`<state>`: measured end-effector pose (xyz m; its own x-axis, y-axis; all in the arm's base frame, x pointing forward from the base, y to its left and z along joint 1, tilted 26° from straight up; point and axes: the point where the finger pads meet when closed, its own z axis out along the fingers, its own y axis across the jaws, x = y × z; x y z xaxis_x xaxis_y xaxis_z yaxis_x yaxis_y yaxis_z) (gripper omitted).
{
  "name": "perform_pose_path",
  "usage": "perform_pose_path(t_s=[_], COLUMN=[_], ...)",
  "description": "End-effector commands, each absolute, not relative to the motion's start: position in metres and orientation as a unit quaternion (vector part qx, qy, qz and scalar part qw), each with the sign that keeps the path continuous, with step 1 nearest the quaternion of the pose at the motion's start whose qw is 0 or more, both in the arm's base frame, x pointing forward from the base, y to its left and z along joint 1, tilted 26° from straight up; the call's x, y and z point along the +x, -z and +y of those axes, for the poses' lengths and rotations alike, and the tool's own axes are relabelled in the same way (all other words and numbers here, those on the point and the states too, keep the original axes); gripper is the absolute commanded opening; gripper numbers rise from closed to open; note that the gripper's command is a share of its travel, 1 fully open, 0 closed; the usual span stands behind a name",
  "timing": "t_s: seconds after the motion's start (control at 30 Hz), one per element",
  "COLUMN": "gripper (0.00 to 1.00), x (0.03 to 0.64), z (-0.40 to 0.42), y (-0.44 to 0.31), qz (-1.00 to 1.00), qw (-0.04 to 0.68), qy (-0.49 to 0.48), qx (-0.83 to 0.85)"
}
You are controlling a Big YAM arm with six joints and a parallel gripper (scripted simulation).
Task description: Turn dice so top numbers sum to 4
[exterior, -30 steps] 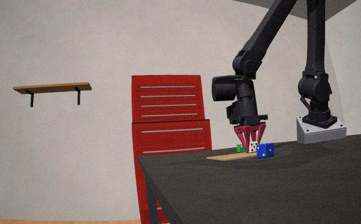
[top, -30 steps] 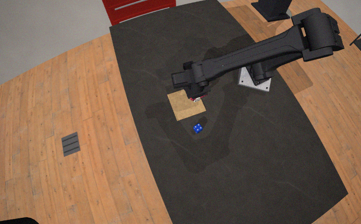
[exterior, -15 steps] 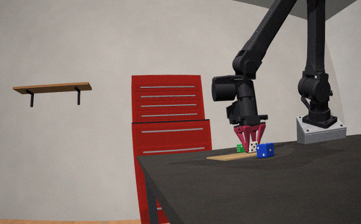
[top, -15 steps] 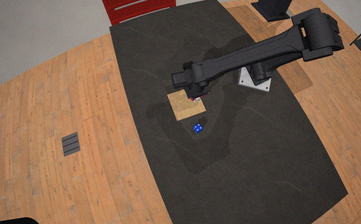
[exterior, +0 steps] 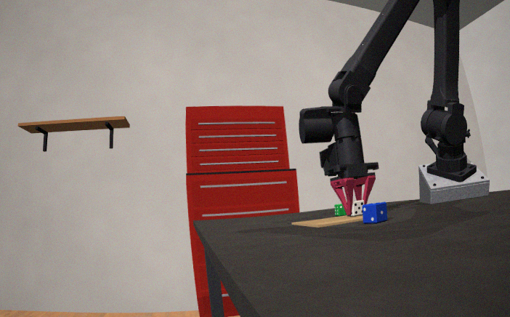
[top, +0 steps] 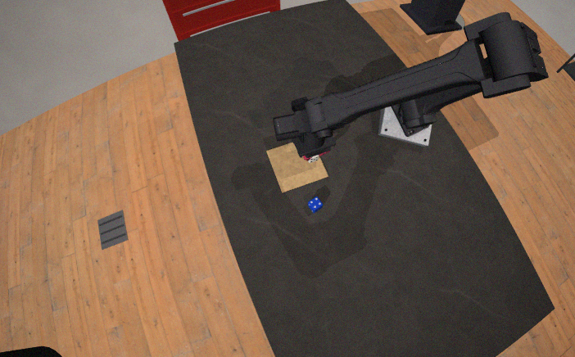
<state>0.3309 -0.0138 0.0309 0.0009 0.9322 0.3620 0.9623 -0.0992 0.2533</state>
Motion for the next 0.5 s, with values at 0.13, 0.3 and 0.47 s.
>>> perform_pose_path(t_s=[0.13,0.3,0.47], gripper=[0.26,0.29,0.33], x=[0.3426,0.3426,0.3426], z=[-0.0170,-0.0170,-0.0170], y=[-0.0370,-0.0370,-0.0370], qz=[-0.670,-0.670,-0.670], qw=[0.022,0.022,0.022], qy=[0.229,0.229,0.229], qx=[-0.706,-0.706,-0.706])
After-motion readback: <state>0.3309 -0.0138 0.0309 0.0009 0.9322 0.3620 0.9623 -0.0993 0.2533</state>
